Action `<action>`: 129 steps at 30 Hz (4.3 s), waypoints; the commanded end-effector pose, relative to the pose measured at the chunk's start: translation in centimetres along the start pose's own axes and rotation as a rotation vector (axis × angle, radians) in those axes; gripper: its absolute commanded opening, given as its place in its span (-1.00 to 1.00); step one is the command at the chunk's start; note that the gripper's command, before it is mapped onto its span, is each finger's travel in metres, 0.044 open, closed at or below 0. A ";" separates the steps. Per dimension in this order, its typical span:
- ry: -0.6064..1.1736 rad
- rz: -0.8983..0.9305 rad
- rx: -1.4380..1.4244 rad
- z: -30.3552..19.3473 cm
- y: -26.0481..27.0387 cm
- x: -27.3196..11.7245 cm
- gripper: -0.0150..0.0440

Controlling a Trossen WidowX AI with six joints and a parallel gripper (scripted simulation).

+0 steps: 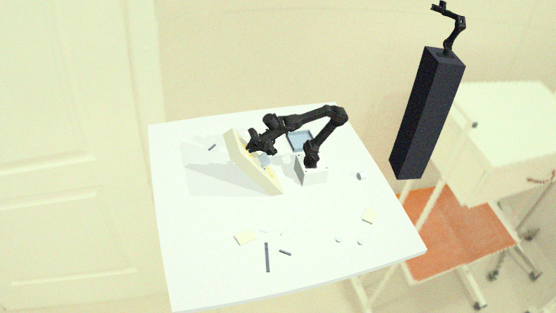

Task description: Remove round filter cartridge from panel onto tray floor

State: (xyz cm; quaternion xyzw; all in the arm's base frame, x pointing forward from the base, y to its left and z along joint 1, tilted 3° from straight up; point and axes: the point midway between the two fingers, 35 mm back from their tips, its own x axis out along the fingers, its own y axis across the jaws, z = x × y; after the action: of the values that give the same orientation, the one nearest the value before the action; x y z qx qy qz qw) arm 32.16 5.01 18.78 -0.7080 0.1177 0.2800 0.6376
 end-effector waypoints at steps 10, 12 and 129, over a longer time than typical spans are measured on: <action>0.003 -0.003 0.004 -0.1 -0.1 0.6 -0.11; 0.003 -0.003 0.004 -0.1 -0.1 0.6 -0.11; 0.006 0.001 1.646 0.3 3.3 -6.5 -0.49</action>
State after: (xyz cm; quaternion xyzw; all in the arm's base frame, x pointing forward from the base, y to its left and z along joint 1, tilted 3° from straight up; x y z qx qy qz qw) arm 25.56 3.56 20.29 -0.0125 0.2935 0.1002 0.9506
